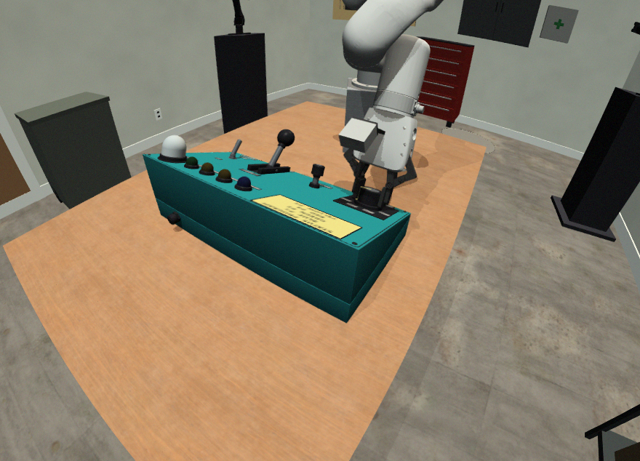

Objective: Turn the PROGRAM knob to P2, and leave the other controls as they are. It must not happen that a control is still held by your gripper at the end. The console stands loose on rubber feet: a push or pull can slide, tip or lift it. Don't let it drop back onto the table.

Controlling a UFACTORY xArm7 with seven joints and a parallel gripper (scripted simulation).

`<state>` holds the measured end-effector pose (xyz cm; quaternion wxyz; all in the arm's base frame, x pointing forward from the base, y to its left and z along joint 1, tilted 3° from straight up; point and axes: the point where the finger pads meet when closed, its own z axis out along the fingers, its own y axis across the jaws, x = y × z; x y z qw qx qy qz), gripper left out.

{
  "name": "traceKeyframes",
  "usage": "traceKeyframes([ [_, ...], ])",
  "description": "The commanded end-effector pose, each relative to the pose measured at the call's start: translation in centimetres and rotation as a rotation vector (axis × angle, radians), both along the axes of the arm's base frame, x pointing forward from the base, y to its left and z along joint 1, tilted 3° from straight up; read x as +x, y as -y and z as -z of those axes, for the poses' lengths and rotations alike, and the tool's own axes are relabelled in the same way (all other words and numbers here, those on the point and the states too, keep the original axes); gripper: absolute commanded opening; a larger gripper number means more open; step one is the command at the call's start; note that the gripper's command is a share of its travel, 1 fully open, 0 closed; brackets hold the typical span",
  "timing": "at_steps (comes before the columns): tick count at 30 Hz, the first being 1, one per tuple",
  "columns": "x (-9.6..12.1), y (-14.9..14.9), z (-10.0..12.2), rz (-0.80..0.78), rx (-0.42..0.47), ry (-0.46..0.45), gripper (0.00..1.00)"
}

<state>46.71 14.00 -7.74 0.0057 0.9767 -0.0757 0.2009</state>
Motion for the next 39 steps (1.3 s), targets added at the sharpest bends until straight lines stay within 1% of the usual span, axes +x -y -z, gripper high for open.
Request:
traceKeyframes([
  [1,0.13,-0.01,-0.10,0.000,0.000,0.003,0.00],
  [13,0.13,-0.01,-0.10,-0.022,-0.009,0.002,0.00],
  [26,0.13,-0.01,-0.10,-0.107,-0.046,-0.002,0.00],
  [39,0.13,-0.01,-0.10,-0.306,-0.131,-0.011,0.00],
])
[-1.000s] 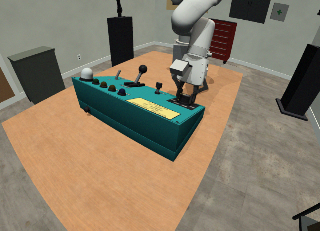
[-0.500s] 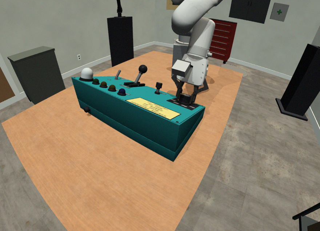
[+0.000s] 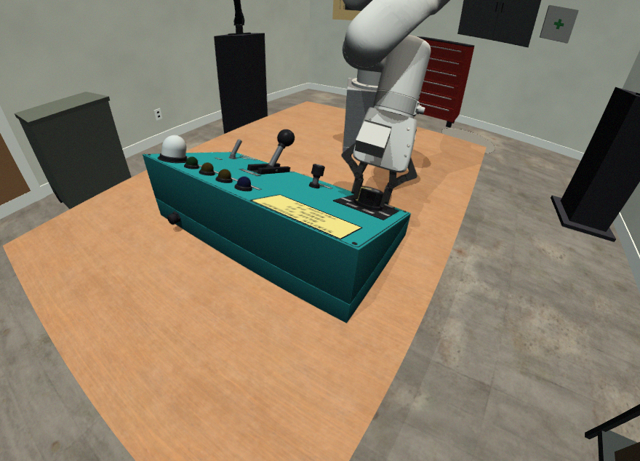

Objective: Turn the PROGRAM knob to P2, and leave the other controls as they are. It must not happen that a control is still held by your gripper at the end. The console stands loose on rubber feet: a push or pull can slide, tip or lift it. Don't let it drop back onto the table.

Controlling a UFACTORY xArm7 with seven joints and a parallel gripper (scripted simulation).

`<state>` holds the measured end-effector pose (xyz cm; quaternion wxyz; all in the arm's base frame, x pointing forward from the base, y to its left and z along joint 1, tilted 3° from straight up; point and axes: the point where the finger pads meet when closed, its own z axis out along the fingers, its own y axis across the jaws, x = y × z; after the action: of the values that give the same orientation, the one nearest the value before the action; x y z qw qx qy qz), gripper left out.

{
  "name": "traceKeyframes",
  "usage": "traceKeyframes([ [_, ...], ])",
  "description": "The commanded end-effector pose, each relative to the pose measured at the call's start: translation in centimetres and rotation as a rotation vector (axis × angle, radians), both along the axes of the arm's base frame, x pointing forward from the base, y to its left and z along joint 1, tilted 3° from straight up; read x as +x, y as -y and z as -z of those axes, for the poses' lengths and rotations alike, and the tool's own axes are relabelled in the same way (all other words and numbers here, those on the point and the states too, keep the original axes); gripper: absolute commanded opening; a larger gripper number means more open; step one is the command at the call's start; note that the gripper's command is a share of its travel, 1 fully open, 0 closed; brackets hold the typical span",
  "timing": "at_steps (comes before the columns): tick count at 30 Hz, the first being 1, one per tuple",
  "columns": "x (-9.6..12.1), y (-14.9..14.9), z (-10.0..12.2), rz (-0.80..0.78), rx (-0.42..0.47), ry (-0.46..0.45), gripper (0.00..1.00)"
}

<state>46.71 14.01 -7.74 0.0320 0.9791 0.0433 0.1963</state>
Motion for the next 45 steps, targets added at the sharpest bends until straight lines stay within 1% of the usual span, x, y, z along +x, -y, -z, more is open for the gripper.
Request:
traceKeyframes([
  [1,0.12,0.00,-0.10,-0.103,-0.039,0.003,0.00],
  [4,0.12,0.00,-0.10,-0.123,-0.048,0.002,0.00],
  [19,0.12,0.00,-0.10,-0.462,-0.192,-0.014,0.00],
  [21,0.12,0.00,-0.10,-0.462,-0.192,-0.014,0.00],
  [36,0.12,0.00,-0.10,-0.818,-0.343,-0.031,0.00],
  [38,0.12,0.00,-0.10,-0.818,-0.343,-0.031,0.00],
  [45,0.12,0.00,-0.10,-0.962,-0.405,-0.039,0.00],
])
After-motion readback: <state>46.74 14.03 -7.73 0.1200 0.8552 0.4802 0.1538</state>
